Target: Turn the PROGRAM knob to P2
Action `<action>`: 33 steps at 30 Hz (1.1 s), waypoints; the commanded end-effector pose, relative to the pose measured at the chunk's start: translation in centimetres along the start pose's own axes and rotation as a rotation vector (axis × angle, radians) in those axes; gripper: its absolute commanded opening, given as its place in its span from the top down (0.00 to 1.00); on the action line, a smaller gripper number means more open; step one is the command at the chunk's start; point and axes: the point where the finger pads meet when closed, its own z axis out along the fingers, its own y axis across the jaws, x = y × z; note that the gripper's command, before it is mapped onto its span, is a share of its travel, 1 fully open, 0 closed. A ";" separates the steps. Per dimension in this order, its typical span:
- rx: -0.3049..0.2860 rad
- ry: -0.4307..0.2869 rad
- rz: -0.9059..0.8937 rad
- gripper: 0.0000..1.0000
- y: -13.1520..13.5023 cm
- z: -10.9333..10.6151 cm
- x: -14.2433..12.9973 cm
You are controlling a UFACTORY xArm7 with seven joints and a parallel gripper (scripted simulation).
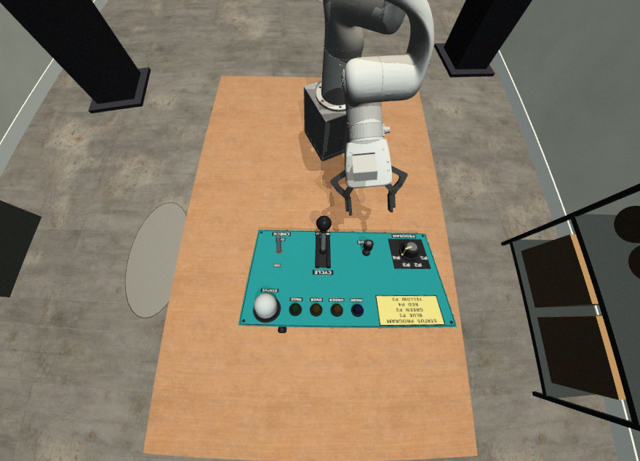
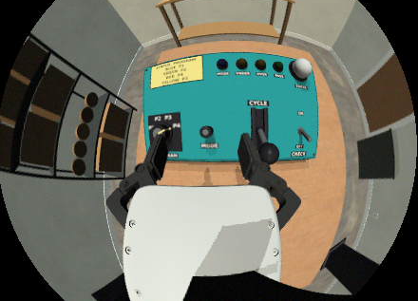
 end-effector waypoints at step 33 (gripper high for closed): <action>0.010 -0.024 -0.001 0.00 17.8 -3.9 0.7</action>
